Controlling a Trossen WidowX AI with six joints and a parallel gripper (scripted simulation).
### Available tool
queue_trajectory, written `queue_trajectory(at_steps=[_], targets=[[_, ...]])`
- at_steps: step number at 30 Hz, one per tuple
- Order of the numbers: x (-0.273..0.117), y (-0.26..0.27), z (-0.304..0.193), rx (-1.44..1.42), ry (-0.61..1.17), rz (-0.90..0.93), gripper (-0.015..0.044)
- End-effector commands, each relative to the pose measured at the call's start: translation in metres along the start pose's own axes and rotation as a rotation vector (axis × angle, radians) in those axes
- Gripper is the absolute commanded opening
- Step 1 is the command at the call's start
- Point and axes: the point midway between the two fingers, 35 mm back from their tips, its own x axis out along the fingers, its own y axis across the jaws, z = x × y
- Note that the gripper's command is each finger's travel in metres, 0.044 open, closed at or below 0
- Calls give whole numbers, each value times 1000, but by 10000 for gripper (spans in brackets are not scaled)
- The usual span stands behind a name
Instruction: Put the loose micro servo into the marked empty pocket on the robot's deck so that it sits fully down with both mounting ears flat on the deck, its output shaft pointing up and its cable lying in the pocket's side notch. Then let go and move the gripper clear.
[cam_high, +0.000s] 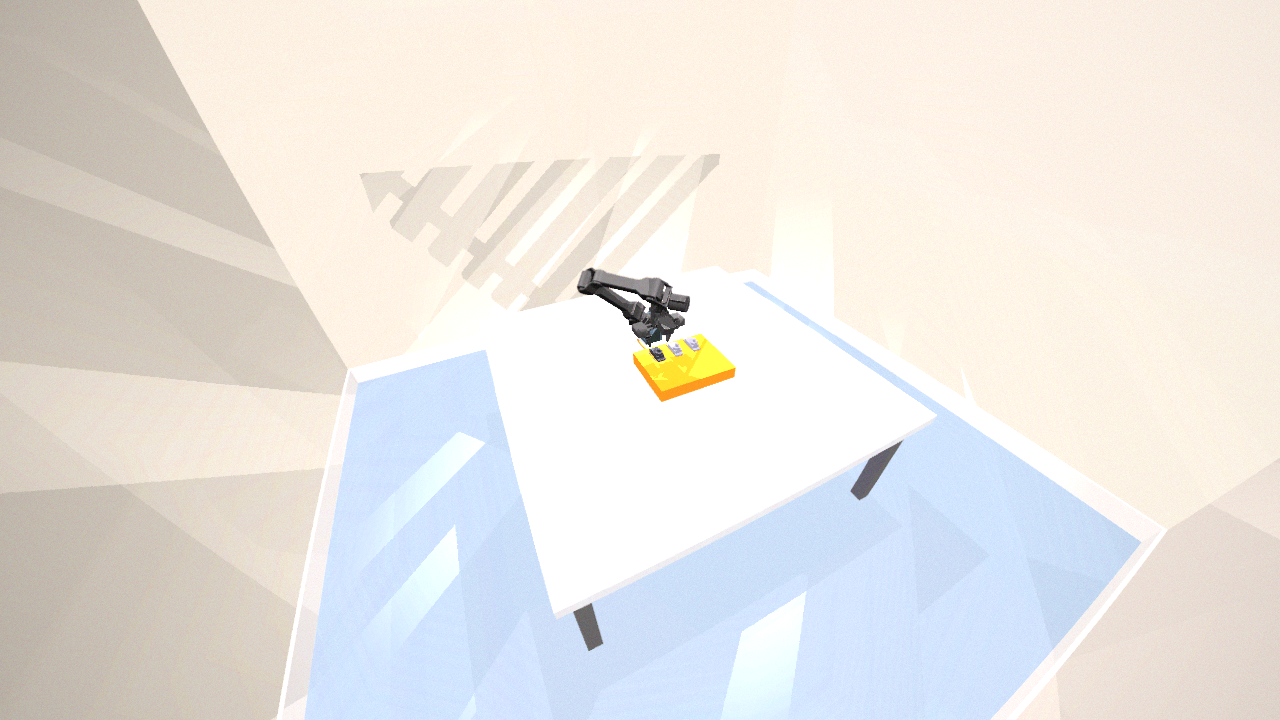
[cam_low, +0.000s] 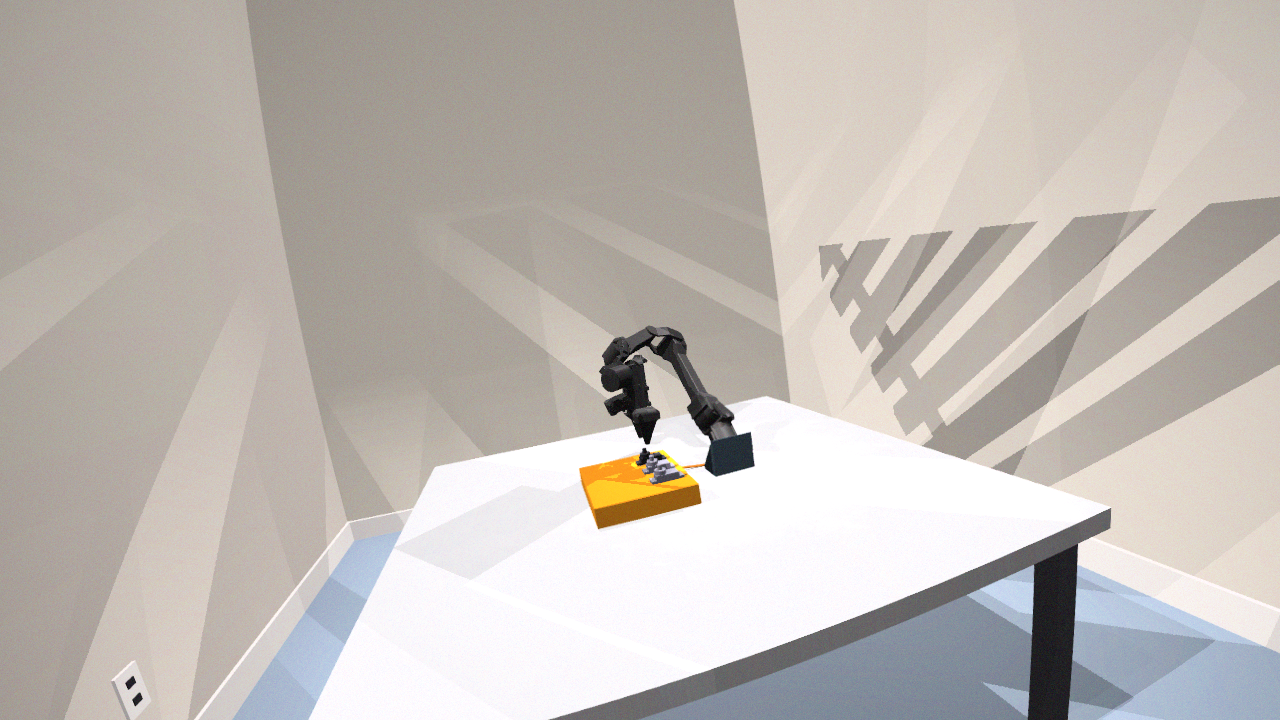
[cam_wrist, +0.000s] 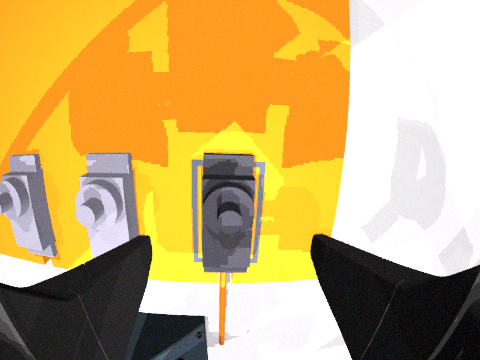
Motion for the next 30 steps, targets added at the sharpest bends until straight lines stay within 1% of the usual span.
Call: queue_trajectory(at_steps=[1,2,8,13,19,30], targets=[[-18,-1,29,-10,-12,1,424],[-23,-1,38,-13,-15,3,440],[-48,-1,82,-30,-27,6,440],[-55,-1,81,-30,-49,19,440],[-85,-1,73,-33,-142,79,440],[-86,-1,72,-33,-146,82,440]])
